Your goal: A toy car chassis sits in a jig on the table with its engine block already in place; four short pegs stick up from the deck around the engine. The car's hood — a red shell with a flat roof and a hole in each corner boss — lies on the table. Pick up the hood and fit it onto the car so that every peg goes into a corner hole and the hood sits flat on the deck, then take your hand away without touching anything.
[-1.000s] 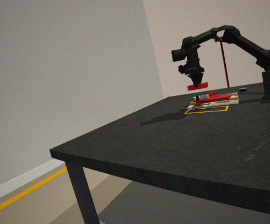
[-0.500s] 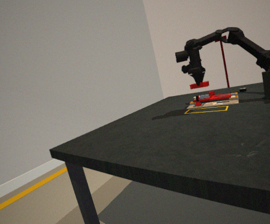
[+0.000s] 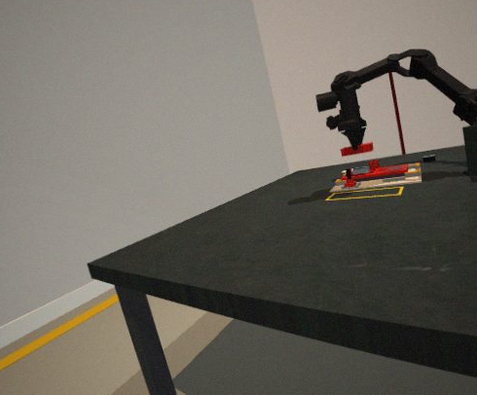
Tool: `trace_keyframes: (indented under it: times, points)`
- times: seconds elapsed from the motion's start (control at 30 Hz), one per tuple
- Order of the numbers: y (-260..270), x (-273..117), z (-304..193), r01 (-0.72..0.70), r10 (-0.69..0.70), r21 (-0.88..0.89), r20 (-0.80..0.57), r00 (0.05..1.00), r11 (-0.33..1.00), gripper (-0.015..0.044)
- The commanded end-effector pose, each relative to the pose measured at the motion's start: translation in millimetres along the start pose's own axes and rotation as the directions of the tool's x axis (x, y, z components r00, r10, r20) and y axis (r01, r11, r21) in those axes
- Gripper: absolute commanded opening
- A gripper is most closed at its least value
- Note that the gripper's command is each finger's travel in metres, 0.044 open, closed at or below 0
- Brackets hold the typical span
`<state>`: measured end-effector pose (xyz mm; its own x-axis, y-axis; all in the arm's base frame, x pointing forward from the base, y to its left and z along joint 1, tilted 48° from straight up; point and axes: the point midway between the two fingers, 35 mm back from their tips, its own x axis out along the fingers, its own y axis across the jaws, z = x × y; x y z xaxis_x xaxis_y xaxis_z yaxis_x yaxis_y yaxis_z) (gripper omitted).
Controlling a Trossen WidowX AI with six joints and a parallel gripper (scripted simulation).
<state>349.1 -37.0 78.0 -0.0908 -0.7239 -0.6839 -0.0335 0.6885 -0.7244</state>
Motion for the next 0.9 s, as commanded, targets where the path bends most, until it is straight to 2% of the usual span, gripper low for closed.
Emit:
trace_keyframes:
  times: [0.0, 0.3, 0.87]
  points:
    - [-1, 7, 1, 0.005, -0.005, -0.004, 0.002, 1.000, 1.000, 0.0000]
    - [-1, 47, 3, 0.007, -0.007, -0.003, 0.002, 1.000, 1.000, 0.0000]
    - [-2, 48, 2, 0.007, -0.007, -0.003, 0.002, 1.000, 1.000, 0.0000]
